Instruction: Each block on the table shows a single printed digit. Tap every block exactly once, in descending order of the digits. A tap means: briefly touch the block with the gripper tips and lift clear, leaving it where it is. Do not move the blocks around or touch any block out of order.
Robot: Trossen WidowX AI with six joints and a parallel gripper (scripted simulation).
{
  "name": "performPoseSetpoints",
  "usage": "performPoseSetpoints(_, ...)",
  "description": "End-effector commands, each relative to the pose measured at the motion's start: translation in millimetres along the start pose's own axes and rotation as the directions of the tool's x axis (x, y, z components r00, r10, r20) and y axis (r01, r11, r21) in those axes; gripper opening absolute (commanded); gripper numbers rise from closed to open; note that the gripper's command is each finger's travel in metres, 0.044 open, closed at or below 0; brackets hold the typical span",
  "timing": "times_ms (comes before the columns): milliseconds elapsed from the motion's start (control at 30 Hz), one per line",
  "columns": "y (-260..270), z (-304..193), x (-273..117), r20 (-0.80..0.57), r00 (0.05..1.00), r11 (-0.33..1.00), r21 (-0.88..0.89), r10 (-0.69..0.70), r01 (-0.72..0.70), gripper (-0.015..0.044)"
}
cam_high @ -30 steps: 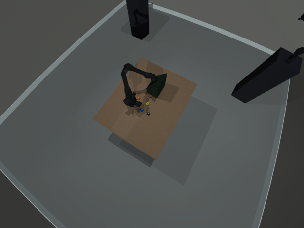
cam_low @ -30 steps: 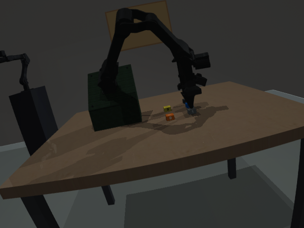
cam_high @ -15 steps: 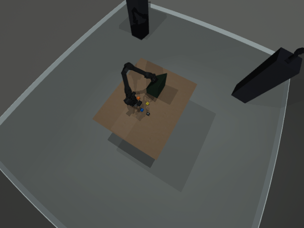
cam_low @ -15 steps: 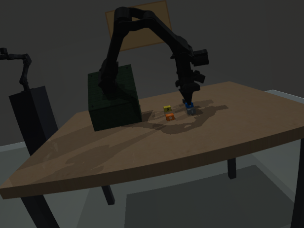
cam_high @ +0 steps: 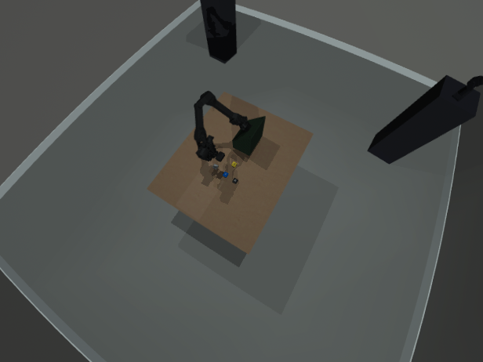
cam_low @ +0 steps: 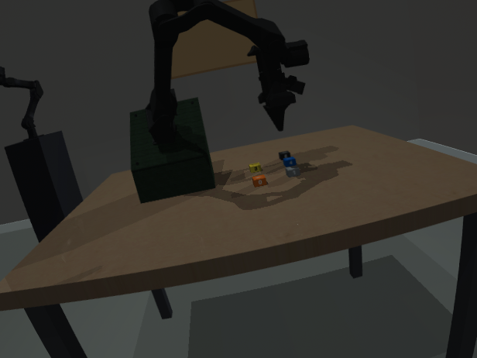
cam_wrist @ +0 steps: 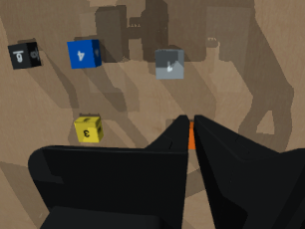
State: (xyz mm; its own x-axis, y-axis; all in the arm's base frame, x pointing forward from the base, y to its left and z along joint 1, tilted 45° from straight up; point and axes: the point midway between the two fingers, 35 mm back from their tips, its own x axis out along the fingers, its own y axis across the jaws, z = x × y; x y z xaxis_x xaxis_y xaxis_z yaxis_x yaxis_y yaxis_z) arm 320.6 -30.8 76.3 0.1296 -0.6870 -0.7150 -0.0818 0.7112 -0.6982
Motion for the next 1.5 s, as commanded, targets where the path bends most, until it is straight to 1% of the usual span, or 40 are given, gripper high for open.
performPoseSetpoints(0, -5.2, -35.3, -1.4, -0.011, 1.0, 1.0, -0.003, -0.004, 0.004, 0.002)
performPoseSetpoints(133, -7.3, -81.3, 1.0, -0.013, 1.0, 1.0, -0.004, -0.005, 0.005, 0.002)
performPoseSetpoints(267, -7.0, -88.8, 4.4, -0.014, 1.0, 1.0, -0.005, -0.003, 0.003, 0.002)
performPoseSetpoints(333, -5.9, -87.8, 23.6, -0.021, 1.0, 1.0, -0.004, 0.004, -0.004, 0.002)
performPoseSetpoints(433, -6.5, -88.6, 65.2, -0.019, 1.0, 1.0, -0.004, 0.002, -0.002, 0.002)
performPoseSetpoints(500, -8.1, -90.4, 81.1, -0.014, 1.0, 1.0, -0.005, -0.007, 0.007, 0.002)
performPoseSetpoints(1267, -8.7, -91.3, 112.1, -0.013, 1.0, 1.0, -0.005, -0.01, 0.009, 0.002)
performPoseSetpoints(1467, -10.0, -89.5, 108.8, -0.009, 1.0, 1.0, 0.001, -0.015, 0.015, 0.002)
